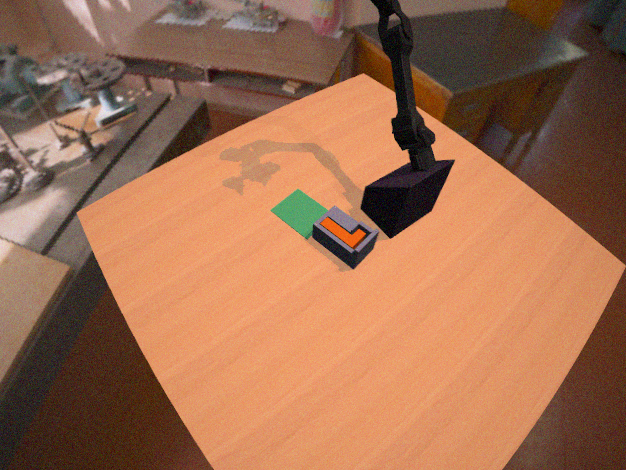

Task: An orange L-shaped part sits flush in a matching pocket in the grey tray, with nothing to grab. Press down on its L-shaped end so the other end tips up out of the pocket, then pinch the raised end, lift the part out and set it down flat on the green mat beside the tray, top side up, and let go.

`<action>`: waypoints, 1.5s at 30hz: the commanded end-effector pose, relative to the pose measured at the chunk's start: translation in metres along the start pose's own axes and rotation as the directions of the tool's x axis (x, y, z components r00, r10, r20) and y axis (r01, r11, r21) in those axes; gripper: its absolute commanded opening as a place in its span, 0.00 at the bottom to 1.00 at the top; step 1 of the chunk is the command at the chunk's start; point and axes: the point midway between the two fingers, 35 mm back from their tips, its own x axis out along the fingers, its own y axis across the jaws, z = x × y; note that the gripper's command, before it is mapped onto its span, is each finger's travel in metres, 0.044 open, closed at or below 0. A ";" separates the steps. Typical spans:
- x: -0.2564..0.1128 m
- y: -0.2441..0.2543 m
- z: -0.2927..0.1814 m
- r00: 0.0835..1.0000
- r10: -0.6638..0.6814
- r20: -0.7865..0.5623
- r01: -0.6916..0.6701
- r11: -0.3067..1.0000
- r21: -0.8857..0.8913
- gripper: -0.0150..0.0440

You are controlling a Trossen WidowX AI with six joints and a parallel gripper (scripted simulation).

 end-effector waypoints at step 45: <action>-0.013 0.186 0.568 -0.541 0.156 0.826 0.777 -0.283 0.562 0.56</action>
